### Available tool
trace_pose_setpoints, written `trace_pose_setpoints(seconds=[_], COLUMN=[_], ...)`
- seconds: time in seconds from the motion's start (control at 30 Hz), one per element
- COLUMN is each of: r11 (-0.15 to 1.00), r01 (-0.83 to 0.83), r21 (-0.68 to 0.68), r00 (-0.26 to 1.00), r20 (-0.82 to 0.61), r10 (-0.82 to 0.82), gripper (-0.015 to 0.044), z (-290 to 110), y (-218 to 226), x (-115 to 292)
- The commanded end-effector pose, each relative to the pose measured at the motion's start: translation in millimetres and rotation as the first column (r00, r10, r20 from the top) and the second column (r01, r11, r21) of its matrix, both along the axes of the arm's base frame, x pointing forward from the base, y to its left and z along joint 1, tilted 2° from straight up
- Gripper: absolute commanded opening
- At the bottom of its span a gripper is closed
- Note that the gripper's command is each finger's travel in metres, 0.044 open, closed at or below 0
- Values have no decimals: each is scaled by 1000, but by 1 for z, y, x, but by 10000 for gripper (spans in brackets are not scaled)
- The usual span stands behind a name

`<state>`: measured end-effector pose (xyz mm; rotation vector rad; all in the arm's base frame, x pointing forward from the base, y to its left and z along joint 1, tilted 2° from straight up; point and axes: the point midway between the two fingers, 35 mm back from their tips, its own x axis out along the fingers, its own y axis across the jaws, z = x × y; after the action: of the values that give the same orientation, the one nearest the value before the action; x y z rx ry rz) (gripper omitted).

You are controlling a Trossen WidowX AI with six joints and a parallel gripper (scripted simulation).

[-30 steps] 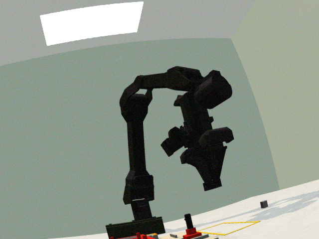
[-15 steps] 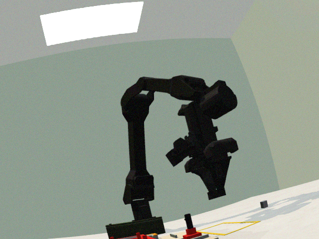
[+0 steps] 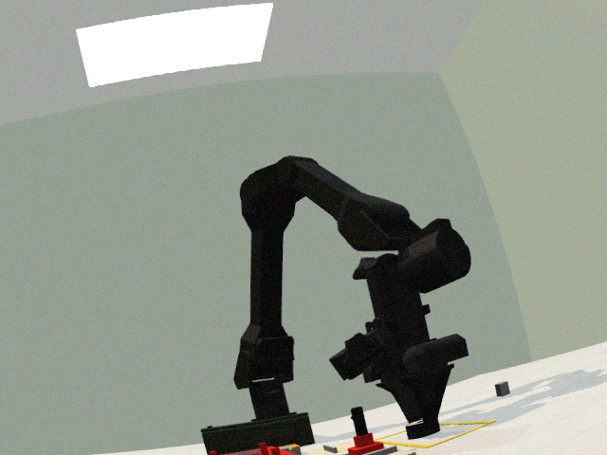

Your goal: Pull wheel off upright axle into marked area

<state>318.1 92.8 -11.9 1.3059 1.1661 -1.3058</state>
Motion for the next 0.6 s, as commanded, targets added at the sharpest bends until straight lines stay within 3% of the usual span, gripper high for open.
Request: trace_pose_setpoints(seconds=[0.0,0.3,0.57], r11=[1000,1000,1000], r01=[0,0,3], r21=[-1,0,7], r00=[1000,1000,1000], r20=[-2,-1,10], r10=[0,0,-3], gripper=[52,289,300], z=[0,3,60], y=[0,0,-1], x=[0,0,0])
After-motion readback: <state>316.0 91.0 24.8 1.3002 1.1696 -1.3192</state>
